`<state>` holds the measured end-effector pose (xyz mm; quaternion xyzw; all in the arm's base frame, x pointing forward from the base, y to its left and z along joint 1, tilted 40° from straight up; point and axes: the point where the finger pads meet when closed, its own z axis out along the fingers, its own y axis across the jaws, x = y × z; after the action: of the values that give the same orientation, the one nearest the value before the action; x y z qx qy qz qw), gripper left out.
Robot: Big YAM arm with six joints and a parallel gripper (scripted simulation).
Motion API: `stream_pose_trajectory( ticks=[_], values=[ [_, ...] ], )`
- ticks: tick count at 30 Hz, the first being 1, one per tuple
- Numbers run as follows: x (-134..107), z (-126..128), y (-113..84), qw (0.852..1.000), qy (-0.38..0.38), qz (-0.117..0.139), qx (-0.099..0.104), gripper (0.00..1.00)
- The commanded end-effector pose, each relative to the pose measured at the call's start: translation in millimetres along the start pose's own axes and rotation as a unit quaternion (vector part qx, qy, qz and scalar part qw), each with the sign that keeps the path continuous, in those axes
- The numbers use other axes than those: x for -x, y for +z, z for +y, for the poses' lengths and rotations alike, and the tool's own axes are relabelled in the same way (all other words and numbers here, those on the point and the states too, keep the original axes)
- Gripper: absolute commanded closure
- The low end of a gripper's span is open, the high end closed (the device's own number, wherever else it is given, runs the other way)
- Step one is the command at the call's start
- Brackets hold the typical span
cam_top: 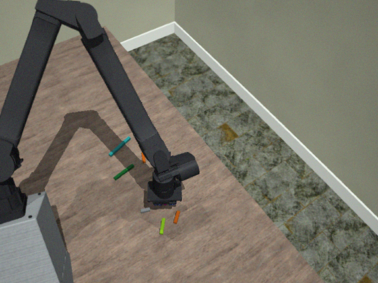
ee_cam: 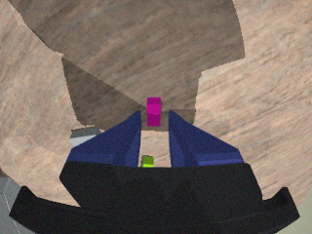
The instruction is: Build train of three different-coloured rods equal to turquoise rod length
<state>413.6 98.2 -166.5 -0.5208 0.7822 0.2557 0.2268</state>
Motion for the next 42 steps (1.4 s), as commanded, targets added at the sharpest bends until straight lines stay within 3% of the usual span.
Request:
stream_pose_trajectory(
  ticks=[1,11,12,42],
  values=[
    [7.1,-2.8,4.4,1.000,-0.004,-0.001,-0.001,0.77],
    [7.1,-2.8,4.4,1.000,-0.004,-0.001,-0.001,0.77],
    [7.1,-2.8,4.4,1.000,-0.004,-0.001,-0.001,0.96],
    [7.1,-2.8,4.4,1.000,-0.004,-0.001,-0.001,0.96]
  ],
)
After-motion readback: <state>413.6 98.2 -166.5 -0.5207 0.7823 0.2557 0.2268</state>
